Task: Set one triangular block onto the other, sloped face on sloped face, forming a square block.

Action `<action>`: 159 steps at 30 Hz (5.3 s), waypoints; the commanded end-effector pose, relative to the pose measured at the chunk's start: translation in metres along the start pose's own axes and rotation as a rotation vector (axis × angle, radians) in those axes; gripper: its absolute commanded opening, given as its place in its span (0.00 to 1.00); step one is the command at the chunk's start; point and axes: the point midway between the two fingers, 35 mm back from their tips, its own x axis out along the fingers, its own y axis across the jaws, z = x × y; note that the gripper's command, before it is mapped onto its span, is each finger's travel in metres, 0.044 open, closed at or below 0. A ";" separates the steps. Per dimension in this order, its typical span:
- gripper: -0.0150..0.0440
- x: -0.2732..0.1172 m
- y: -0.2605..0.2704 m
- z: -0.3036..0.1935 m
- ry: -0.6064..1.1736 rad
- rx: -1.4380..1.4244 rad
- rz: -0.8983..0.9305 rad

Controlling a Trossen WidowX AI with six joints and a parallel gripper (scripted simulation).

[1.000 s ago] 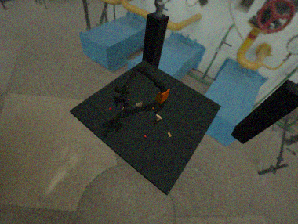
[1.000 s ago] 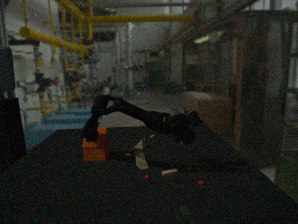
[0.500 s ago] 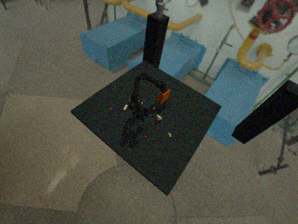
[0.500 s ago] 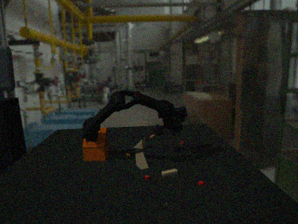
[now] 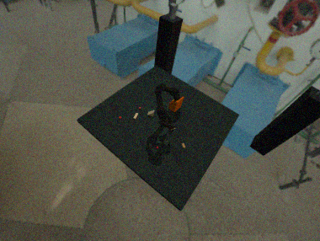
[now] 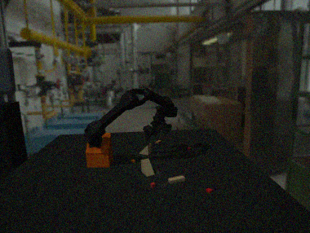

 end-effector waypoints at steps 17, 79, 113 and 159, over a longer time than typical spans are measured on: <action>1.00 0.021 -0.003 0.006 -0.014 -0.015 -0.028; 0.51 0.095 -0.012 0.012 -0.014 -0.014 -0.031; 0.25 0.086 -0.011 -0.023 -0.500 -0.024 -0.024; 0.83 0.108 -0.014 -0.073 -1.259 -0.035 -0.017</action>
